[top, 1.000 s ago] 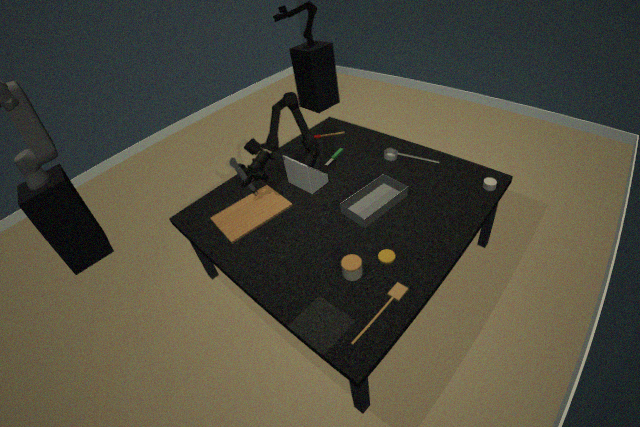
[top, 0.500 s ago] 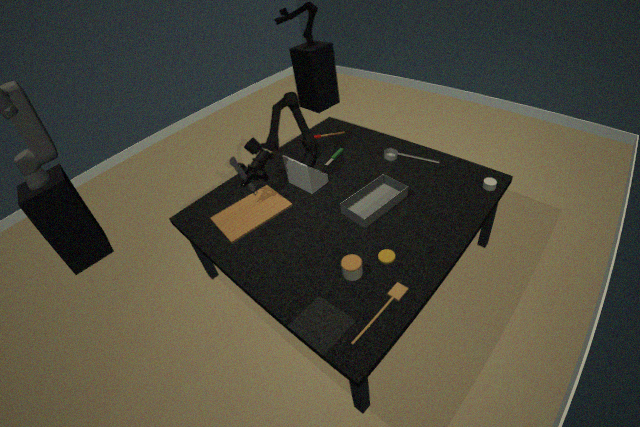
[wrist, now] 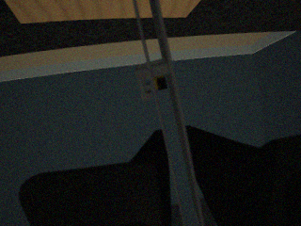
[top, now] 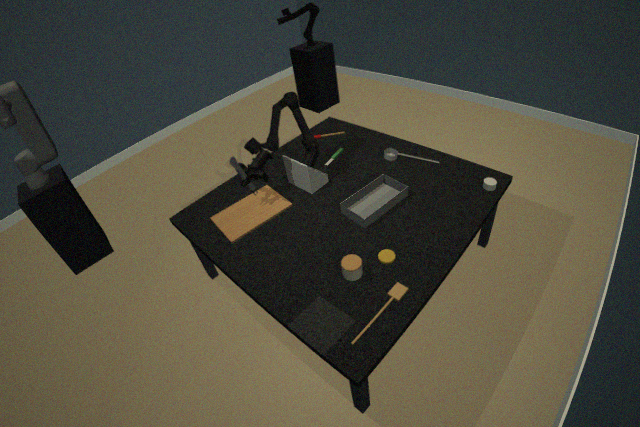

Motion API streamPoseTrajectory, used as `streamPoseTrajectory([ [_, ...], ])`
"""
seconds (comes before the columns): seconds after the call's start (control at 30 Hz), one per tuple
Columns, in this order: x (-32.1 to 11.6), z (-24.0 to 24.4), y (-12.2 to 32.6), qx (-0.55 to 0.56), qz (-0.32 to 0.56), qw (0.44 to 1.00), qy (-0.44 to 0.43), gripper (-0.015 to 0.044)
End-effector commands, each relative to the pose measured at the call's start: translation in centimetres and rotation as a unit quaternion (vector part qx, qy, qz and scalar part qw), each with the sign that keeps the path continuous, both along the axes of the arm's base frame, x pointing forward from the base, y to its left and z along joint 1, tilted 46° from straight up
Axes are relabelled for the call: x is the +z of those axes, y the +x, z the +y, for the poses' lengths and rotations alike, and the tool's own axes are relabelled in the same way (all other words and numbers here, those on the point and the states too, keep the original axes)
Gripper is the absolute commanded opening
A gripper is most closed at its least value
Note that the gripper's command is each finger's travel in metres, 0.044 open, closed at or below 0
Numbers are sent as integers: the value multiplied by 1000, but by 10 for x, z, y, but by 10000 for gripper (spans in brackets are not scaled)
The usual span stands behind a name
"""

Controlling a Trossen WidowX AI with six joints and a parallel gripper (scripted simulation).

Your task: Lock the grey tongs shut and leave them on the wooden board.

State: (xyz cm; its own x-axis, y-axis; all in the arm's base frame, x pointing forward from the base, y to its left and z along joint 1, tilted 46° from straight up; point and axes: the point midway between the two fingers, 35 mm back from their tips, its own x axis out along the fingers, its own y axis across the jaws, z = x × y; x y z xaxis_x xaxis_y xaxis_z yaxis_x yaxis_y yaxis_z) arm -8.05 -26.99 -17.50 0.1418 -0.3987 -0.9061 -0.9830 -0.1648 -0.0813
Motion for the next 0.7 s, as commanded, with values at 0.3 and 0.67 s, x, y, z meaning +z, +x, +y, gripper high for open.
streamPoseTrajectory([
  [0.3, -14, -8, -1, 0, -5, 999, 44, -150],
  [0.67, -35, -16, -1, 3, -6, 992, 129, -150],
])
